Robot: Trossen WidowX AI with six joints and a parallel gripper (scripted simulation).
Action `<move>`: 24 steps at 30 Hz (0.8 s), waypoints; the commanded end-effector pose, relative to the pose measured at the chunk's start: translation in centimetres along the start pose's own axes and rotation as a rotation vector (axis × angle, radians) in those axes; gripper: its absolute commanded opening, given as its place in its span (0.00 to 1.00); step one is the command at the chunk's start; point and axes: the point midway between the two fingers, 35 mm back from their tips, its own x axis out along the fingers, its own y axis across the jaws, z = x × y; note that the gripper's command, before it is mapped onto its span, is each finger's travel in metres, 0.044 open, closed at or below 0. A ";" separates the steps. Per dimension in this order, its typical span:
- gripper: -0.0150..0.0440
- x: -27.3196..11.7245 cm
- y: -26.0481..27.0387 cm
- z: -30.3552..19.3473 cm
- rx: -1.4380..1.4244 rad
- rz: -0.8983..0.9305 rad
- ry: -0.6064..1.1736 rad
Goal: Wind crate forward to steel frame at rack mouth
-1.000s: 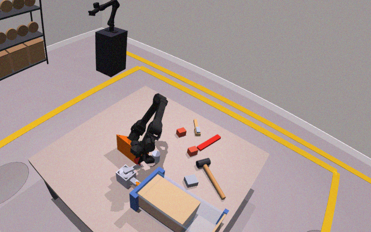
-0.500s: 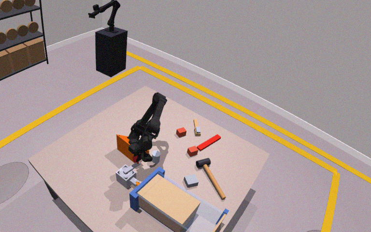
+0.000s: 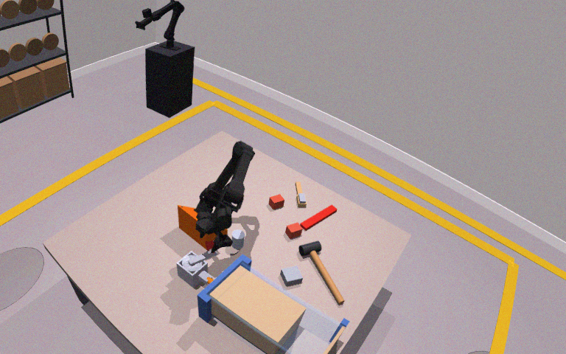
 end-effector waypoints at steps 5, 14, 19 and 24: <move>1.00 -4.2 0.3 2.1 -0.001 0.001 -0.004; 1.00 -7.1 -0.6 3.0 -0.001 0.001 -0.004; 1.00 -10.8 -3.2 3.6 0.000 -0.003 -0.003; 1.00 -10.4 -2.6 4.2 0.012 0.000 0.010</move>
